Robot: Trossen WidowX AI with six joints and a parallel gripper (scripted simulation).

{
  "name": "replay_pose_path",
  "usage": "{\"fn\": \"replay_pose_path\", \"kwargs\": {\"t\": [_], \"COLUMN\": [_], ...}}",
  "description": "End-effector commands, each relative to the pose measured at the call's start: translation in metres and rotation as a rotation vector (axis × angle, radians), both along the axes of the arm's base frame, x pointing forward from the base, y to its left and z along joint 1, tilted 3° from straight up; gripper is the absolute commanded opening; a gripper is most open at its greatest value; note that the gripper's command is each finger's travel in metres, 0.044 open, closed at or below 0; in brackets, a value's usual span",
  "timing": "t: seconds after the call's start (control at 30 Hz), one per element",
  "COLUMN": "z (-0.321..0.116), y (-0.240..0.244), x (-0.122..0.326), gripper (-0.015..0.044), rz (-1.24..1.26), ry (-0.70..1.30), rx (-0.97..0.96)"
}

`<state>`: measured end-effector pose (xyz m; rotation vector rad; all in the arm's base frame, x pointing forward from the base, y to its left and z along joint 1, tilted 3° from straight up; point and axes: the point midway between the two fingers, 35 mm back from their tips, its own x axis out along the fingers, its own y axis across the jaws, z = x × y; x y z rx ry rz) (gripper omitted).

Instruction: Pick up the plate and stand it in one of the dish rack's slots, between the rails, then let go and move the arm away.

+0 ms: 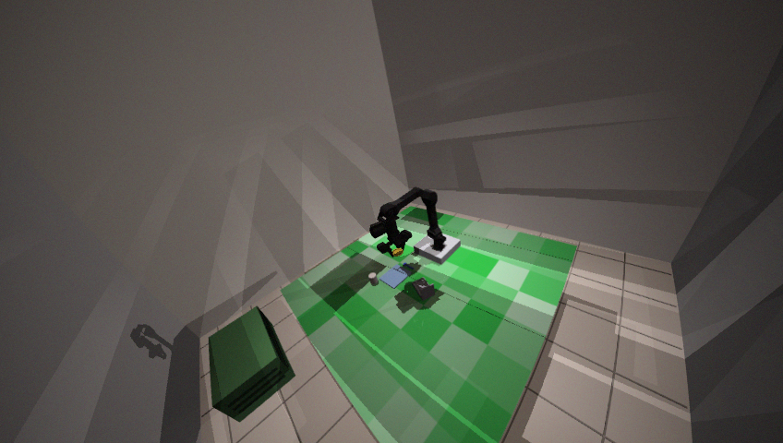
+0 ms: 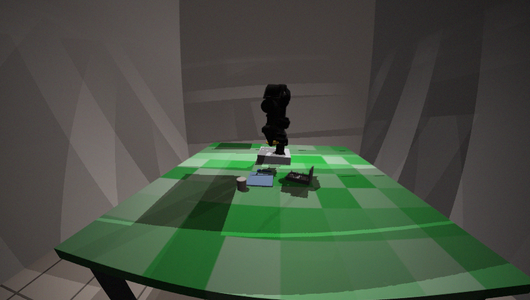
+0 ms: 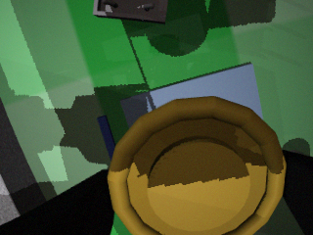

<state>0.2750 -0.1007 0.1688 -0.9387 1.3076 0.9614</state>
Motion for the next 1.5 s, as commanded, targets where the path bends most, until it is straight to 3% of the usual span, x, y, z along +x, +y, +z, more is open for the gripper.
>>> {"fn": "replay_pose_path", "kwargs": {"t": [0.0, 1.13, 1.47], "z": [0.000, -0.001, -0.020], "y": [0.007, 0.060, 0.065], "x": [-0.003, -0.023, -0.023], "gripper": [0.0000, 0.0000, 0.0000], "rz": [0.122, 1.300, 1.260], "ry": [-0.007, -0.053, -0.095], "rx": [0.000, -0.027, 0.093]}}
